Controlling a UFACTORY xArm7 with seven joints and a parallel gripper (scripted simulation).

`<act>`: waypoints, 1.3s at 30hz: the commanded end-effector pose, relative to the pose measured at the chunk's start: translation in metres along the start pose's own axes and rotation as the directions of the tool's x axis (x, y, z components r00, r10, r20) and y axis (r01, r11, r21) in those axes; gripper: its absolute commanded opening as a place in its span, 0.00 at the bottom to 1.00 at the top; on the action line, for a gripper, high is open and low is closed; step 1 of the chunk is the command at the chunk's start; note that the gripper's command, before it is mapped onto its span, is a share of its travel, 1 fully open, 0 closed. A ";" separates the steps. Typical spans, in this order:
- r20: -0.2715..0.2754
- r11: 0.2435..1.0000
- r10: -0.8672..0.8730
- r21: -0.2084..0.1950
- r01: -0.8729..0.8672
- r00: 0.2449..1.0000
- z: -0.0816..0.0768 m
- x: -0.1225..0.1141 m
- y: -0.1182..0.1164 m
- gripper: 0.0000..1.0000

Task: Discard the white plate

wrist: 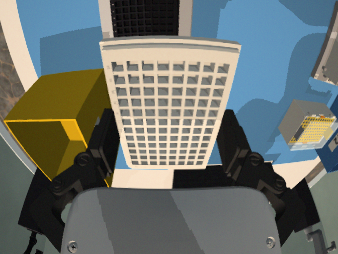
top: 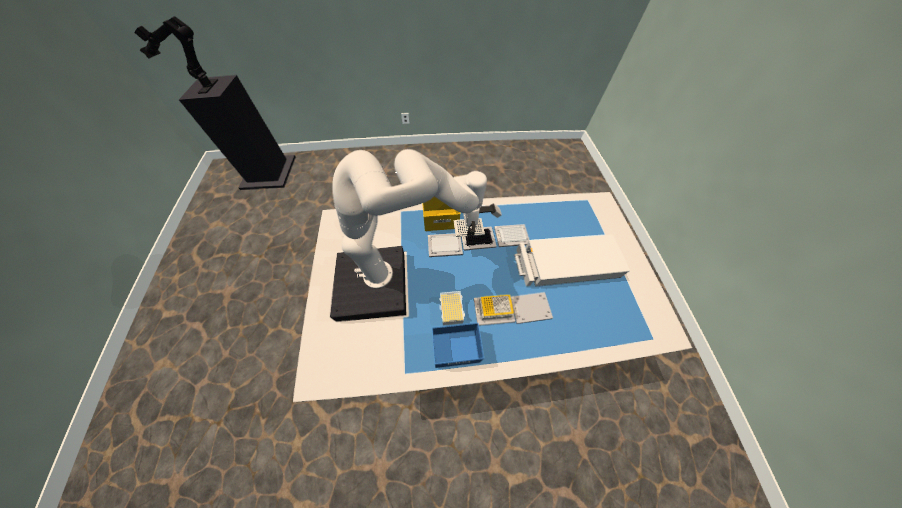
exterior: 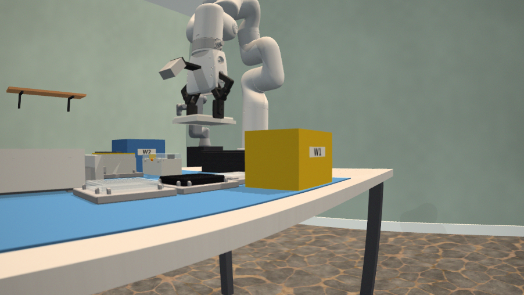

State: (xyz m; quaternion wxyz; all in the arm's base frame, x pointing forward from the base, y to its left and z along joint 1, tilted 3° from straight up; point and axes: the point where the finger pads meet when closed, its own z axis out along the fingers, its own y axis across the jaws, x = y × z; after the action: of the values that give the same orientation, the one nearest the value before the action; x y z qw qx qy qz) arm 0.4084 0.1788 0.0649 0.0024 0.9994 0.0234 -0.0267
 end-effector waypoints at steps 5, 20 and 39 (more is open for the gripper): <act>-0.004 1.000 0.000 0.001 0.000 1.000 -0.002 -0.008 -0.014 0.00; -0.004 1.000 0.000 0.001 0.000 1.000 -0.002 -0.029 -0.046 0.00; -0.004 1.000 0.000 0.002 0.000 1.000 -0.001 -0.053 -0.081 0.00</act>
State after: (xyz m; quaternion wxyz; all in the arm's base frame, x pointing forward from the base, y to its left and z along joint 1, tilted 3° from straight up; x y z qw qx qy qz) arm 0.3528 0.2534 0.0674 0.0024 0.9994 0.0233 -0.0266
